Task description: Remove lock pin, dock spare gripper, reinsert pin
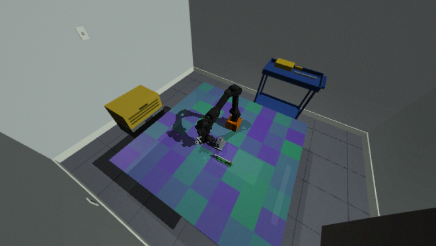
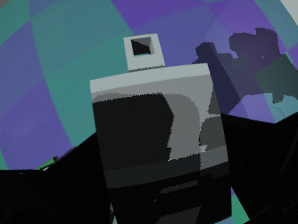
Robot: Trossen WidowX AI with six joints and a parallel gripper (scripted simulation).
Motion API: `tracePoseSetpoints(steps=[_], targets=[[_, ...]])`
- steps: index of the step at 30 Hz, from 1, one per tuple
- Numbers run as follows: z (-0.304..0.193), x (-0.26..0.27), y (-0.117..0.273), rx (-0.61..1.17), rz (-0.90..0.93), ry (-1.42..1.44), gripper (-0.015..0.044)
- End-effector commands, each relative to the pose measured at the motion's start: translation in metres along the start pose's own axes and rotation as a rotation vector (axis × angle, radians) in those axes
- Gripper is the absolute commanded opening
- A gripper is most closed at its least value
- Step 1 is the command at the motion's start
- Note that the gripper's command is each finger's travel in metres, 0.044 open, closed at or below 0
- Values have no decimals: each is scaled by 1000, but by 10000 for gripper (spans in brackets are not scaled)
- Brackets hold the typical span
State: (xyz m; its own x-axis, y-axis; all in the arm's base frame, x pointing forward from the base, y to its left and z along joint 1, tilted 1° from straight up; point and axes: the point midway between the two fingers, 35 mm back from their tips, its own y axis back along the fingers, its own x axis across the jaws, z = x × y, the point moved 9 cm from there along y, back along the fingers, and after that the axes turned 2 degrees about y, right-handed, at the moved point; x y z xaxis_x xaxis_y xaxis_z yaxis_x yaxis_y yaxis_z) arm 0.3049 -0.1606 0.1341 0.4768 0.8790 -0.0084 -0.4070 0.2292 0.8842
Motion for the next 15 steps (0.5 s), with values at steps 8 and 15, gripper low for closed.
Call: tracePoseSetpoints(steps=[8, 15], targets=[[-14, -6, 2, 122, 103, -75, 0], [-24, -10, 5, 209, 176, -137, 0]])
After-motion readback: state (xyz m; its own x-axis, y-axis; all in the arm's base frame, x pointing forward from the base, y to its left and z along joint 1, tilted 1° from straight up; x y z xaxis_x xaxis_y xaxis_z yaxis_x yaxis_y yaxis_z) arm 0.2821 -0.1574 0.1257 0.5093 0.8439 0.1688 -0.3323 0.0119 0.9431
